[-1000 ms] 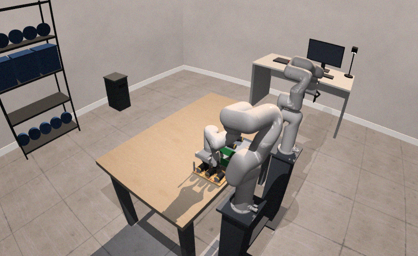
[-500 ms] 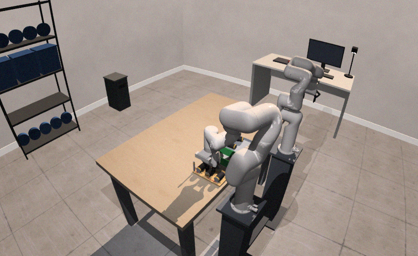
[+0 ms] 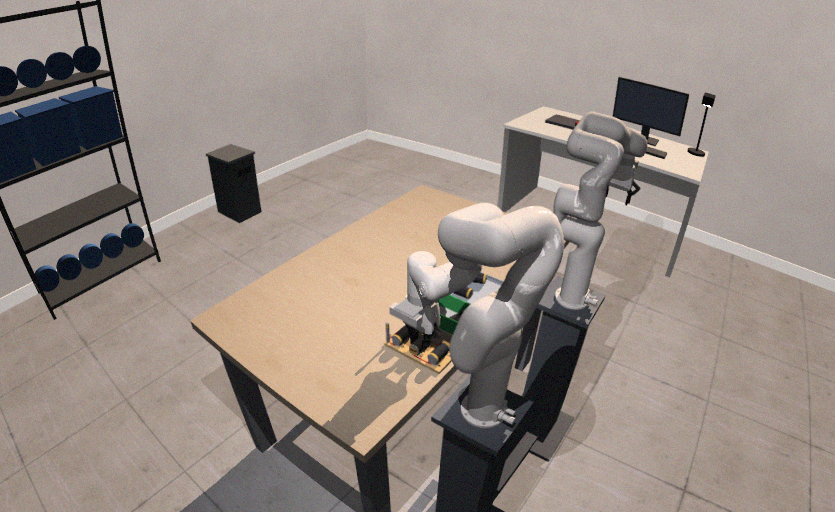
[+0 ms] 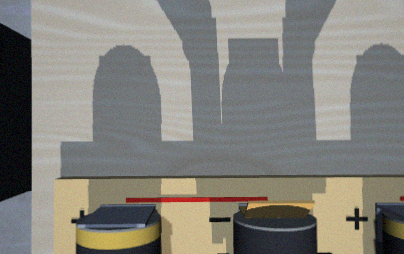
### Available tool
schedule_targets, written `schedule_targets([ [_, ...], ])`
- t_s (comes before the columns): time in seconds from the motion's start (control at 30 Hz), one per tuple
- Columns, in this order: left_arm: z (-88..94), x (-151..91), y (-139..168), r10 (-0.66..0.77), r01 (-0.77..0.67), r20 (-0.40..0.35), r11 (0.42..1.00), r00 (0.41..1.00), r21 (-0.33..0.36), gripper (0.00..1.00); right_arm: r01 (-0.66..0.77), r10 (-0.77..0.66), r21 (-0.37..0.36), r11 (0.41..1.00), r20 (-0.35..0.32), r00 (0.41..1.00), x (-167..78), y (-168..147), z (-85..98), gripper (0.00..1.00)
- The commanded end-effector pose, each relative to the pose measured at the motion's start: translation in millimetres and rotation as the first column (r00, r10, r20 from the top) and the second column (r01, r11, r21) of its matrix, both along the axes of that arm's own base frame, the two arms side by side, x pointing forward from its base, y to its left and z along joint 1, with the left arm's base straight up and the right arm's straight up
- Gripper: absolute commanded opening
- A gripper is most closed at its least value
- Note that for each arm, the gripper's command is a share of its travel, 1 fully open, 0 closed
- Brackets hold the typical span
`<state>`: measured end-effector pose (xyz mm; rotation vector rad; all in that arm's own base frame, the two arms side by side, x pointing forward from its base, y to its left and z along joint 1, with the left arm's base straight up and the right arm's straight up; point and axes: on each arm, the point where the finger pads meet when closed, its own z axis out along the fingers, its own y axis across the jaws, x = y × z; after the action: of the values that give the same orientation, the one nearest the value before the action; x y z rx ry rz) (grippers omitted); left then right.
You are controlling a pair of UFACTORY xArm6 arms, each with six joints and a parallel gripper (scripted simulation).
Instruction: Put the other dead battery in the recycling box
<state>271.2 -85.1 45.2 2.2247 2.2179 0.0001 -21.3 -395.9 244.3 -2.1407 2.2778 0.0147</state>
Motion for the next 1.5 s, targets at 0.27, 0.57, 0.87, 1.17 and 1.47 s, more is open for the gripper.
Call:
schedule_targets([
  [0.27,3.7,5.0,-1.7,0.001,-0.001,0.014,1.000,1.000,-0.007,0.28,-0.009,0.009,-0.018,1.000,-0.005,1.000,0.0,-3.5,5.7,1.00],
  [0.57,18.6,4.9,-1.7,0.001,-0.001,0.014,1.000,1.000,-0.007,0.28,-0.009,0.009,-0.018,1.000,-0.005,1.000,0.0,-3.5,5.7,1.00],
  [0.87,48.9,4.5,-1.8,0.005,-0.005,0.014,1.000,1.000,-0.007,0.28,-0.009,0.009,-0.018,1.000,-0.005,1.000,0.0,-3.5,5.7,1.00],
  [1.17,54.5,4.4,-1.8,0.005,-0.005,0.014,1.000,1.000,-0.008,0.28,-0.009,0.009,-0.018,1.000,-0.005,1.000,0.0,-3.5,5.7,1.00],
  [1.47,118.8,3.6,-1.8,0.004,-0.004,0.014,1.000,1.000,-0.008,0.28,-0.009,0.009,-0.018,1.000,-0.005,1.000,0.0,-3.5,5.7,1.00],
])
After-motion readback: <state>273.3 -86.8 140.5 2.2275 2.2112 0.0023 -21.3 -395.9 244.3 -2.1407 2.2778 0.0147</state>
